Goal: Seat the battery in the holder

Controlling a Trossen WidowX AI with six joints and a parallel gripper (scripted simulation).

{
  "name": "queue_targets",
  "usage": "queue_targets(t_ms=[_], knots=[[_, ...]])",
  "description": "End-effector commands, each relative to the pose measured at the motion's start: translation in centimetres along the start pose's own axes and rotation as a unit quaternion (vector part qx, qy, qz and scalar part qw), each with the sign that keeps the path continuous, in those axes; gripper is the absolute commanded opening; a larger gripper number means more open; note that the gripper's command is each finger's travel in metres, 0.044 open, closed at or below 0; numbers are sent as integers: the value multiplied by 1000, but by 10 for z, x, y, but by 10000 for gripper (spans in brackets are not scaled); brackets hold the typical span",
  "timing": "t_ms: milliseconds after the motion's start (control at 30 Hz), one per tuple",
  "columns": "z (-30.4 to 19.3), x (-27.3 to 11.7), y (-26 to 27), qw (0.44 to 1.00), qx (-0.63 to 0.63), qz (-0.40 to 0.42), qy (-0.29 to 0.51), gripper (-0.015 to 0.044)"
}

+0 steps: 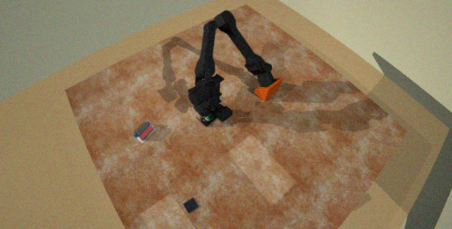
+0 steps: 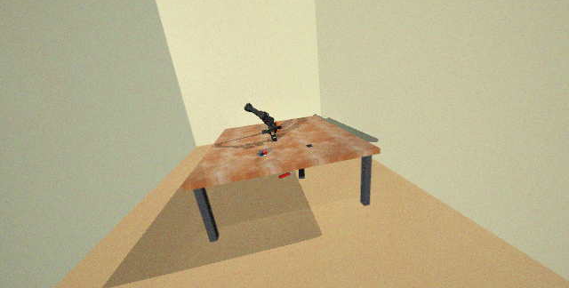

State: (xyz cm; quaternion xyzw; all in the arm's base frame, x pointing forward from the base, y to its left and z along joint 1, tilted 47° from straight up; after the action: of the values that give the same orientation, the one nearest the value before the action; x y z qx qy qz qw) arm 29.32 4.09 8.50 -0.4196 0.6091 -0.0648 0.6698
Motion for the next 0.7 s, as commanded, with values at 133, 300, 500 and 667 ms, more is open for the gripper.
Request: queue_targets(t_ms=[133,300,500,667], knots=[[2,3,-1,1000,1,9,28,80],[4,4,-2,999,3,12,40,80],[6,4,-3,998,4,16,54,80],[8,4,-4,998,6,19,66,80]])
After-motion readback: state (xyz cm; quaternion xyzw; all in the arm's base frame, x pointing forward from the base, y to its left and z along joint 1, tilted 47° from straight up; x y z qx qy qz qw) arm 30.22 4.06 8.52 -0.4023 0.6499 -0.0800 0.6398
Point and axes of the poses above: the point midway between the two fingers, 35 mm back from their tips, its own x axis out along the fingers, its own y axis across the jaws, z = x × y, the point moved 6 cm from there along -x, back along the fingers, and after that the axes turned 15 degrees about -x, right-handed, at the moved point
